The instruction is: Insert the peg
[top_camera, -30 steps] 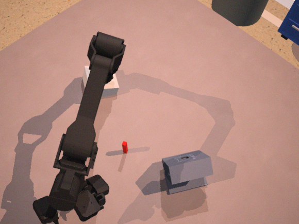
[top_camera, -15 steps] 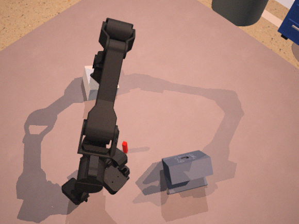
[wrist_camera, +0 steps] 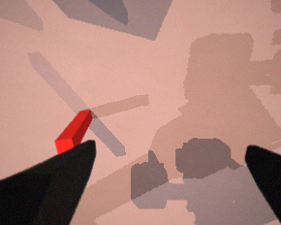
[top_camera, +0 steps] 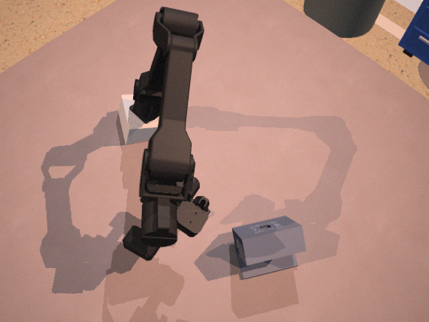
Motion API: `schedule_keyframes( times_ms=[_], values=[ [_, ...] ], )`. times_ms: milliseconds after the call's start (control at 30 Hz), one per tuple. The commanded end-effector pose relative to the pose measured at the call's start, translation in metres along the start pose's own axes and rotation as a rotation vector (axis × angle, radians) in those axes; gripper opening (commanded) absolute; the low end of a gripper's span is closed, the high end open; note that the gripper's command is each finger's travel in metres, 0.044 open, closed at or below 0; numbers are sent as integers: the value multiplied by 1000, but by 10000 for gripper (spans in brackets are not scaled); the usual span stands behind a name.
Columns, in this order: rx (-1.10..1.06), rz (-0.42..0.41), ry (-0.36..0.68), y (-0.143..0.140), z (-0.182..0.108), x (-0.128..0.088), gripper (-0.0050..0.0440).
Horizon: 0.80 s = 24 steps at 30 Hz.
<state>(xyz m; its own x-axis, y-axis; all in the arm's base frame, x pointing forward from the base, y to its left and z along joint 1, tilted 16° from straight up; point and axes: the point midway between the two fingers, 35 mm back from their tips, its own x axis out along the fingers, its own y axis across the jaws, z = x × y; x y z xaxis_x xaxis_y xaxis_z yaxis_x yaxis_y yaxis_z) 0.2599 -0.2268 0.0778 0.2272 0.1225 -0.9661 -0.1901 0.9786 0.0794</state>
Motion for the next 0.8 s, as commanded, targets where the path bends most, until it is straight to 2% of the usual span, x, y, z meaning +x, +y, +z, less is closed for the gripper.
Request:
schedule_keyframes(
  times_ms=[0, 133, 300, 767],
  values=[
    [-69, 34, 1, 30, 0, -13, 440],
    [-118, 86, 20, 53, -4, -14, 440],
    [-136, 106, 27, 62, -7, -15, 440],
    [-140, 110, 28, 65, -7, -5, 440]
  ],
)
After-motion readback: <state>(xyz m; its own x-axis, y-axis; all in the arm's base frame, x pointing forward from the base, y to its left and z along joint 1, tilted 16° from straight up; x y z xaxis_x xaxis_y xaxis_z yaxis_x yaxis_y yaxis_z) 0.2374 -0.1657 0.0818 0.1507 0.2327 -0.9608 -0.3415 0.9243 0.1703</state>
